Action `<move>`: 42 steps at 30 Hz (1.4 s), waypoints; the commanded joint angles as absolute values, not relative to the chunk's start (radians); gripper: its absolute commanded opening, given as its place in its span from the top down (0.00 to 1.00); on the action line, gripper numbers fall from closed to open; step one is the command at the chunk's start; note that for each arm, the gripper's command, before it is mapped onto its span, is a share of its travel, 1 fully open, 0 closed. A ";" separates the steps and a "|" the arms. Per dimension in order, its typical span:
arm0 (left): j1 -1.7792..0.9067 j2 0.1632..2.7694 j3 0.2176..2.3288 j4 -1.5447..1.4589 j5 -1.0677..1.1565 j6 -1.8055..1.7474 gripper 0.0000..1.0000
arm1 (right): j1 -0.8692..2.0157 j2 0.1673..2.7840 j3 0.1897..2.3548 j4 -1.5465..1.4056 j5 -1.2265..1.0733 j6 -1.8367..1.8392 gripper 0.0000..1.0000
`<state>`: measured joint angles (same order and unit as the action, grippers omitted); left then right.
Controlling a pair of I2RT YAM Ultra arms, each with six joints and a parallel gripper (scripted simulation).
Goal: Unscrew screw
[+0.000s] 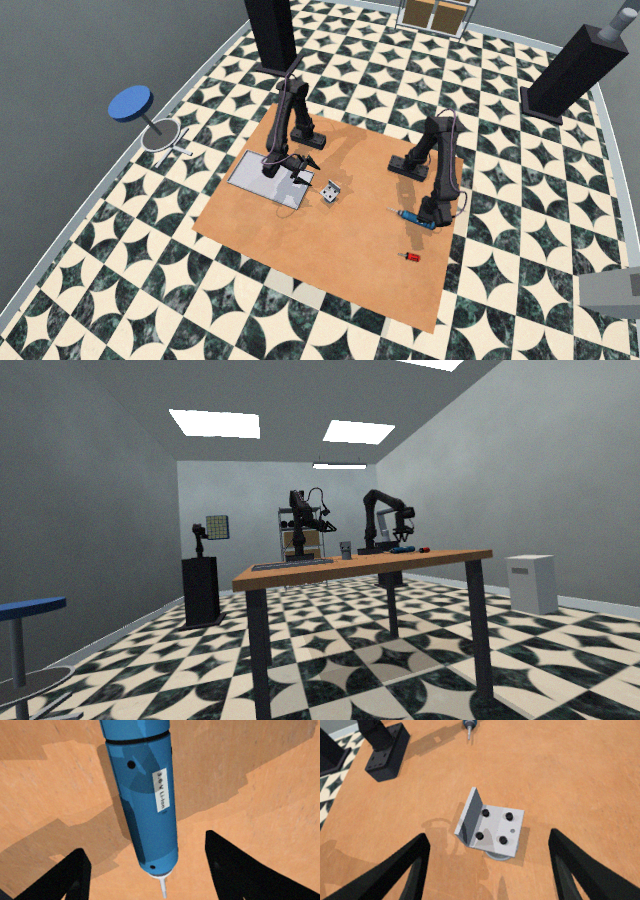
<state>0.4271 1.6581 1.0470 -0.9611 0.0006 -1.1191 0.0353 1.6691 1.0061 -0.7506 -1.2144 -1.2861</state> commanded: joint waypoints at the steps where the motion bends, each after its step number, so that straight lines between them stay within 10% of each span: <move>1: 0.413 1.629 1.077 -0.952 -0.014 -1.110 0.35 | 0.069 1.673 0.974 -0.699 -1.311 -1.383 0.14; 42: 0.413 1.629 1.077 -0.952 -0.014 -1.110 0.35 | 0.050 1.767 0.929 -0.629 -1.337 -1.465 0.14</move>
<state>0.4271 1.6581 1.0470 -0.9611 0.0006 -1.1191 0.0498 1.7489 0.9485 -0.6579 -1.3109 -1.4597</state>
